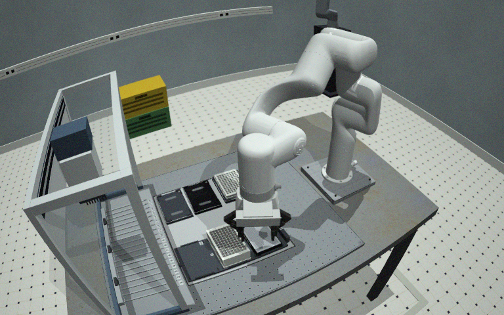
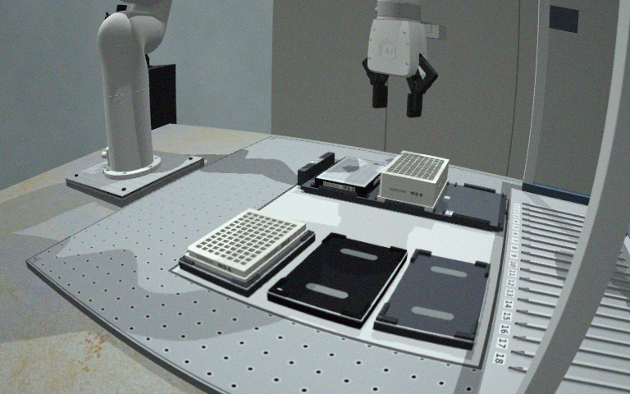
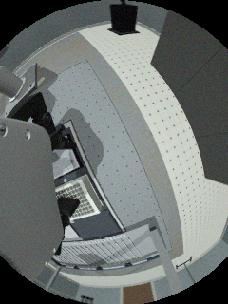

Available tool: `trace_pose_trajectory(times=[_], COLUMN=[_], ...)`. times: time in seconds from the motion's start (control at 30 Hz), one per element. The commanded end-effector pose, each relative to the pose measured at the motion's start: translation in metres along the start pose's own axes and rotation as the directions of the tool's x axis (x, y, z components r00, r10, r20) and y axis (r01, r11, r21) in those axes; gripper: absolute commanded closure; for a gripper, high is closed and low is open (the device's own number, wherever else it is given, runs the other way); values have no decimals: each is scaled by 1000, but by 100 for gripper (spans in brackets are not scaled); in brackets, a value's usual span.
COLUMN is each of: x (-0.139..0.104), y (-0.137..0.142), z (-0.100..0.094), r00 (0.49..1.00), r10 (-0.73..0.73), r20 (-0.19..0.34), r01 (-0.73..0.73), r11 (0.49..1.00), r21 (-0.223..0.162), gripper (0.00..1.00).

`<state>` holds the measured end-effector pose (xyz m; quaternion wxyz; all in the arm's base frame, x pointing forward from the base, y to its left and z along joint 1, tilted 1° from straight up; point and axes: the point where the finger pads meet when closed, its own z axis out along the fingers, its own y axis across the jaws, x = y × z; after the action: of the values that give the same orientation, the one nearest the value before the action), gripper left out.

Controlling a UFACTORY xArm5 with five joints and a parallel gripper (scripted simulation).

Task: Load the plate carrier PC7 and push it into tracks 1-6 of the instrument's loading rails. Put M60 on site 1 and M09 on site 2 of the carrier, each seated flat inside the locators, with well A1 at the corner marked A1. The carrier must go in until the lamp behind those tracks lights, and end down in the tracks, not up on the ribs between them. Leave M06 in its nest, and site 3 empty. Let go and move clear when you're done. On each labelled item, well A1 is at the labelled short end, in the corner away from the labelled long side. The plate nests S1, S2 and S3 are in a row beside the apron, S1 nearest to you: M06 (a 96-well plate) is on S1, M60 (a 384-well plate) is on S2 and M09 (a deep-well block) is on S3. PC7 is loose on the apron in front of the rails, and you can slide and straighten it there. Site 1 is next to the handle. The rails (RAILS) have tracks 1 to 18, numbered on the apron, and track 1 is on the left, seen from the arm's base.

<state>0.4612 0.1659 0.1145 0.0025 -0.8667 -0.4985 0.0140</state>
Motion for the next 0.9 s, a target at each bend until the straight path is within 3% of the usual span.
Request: trace_pose_trajectory(times=[0.0,0.33,0.53,0.77,0.83,0.87], x=[-18,-51,-75,-103,-103,-107], y=[-14,-37,-55,-76,-76,-79], z=[-2,-1,-1,0,0,0], r00=[987,909,808,651,651,625], r10=[162,416,588,759,759,781], r20=[-23,-21,-18,-14,-14,-13], r01=[-162,-416,-588,-759,-759,-780], r11=[987,909,809,651,651,625], r21=[6,12,16,19,19,20], gripper=[19,19,19,19,19,19])
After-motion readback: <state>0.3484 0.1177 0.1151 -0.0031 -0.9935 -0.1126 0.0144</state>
